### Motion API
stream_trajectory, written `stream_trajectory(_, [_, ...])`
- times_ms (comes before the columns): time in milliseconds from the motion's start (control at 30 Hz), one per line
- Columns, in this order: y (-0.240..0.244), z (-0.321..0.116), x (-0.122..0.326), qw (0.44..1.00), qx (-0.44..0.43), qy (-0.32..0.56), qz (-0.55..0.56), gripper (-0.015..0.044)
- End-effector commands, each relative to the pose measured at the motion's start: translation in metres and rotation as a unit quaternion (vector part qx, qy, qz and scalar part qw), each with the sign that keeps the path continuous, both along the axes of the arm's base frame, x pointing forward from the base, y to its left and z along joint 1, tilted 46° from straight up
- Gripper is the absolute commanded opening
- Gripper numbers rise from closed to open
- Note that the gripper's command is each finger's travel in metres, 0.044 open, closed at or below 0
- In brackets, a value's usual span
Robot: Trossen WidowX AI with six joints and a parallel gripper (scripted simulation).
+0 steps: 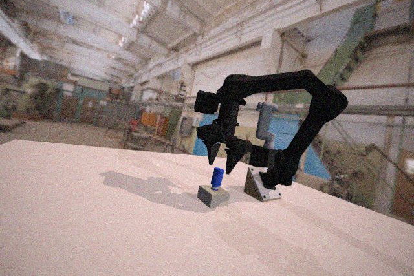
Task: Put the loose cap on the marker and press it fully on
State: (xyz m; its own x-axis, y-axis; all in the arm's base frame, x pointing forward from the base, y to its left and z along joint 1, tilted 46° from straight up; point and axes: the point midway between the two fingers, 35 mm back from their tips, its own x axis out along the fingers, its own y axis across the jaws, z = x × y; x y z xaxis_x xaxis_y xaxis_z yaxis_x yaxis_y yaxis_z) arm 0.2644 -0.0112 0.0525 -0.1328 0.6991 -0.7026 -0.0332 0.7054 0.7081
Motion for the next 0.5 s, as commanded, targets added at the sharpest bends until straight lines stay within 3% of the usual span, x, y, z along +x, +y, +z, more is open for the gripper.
stream_trajectory(0, [-0.027,0.0263,0.0043,1.0,-0.003,-0.006,-0.001,0.044])
stream_trajectory(100, [-0.0284,0.0278,0.0043,1.0,-0.003,-0.006,-0.001,0.044])
stream_trajectory(467, [-0.0213,0.0213,-0.0007,0.999,0.004,-0.036,0.027,0.0151])
